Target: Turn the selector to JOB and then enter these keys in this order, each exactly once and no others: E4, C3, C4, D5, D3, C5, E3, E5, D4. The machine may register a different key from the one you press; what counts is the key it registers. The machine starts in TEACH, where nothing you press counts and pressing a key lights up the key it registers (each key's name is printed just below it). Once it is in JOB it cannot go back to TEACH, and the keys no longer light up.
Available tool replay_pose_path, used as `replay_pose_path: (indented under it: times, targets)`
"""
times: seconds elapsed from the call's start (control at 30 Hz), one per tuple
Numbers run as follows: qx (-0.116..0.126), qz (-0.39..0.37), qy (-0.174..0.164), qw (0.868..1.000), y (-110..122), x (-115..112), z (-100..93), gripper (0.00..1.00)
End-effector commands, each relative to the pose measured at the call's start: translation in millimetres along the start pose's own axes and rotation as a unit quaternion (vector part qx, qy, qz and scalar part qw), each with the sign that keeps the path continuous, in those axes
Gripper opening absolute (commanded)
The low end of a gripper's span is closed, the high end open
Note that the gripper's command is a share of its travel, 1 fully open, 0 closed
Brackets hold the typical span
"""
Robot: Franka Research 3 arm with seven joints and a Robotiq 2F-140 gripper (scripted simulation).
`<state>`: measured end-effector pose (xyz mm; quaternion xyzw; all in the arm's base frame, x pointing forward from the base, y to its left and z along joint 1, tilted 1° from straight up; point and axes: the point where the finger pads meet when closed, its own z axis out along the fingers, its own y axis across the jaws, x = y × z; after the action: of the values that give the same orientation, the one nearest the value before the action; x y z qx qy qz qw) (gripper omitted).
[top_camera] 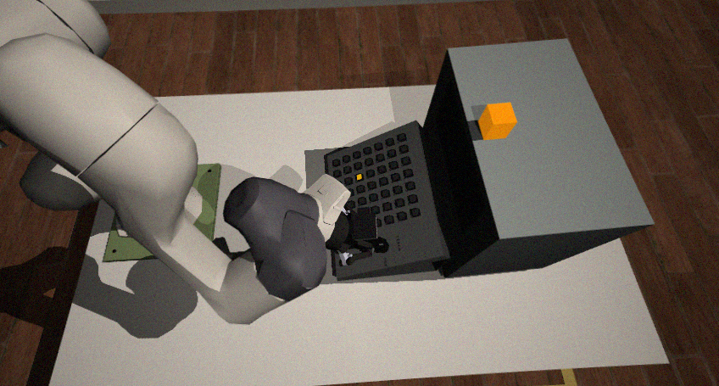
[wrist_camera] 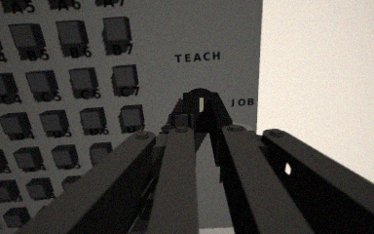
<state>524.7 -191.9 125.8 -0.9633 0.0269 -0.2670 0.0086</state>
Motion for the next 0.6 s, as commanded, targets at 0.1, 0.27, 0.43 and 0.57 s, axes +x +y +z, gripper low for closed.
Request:
replay_pose_path:
  times: [0.1,0.27,0.43,0.57]
  targets:
    - [-0.001,0.054,-0.001,0.999,-0.1,0.6,0.7,0.1]
    - [-0.001,0.108,-0.001,0.994,-0.1,0.6,0.7,0.1]
    - [-0.001,0.173,-0.001,0.985,-0.1,0.6,0.7,0.1]
    - [-0.001,0.215,-0.001,0.977,-0.1,0.6,0.7,0.1]
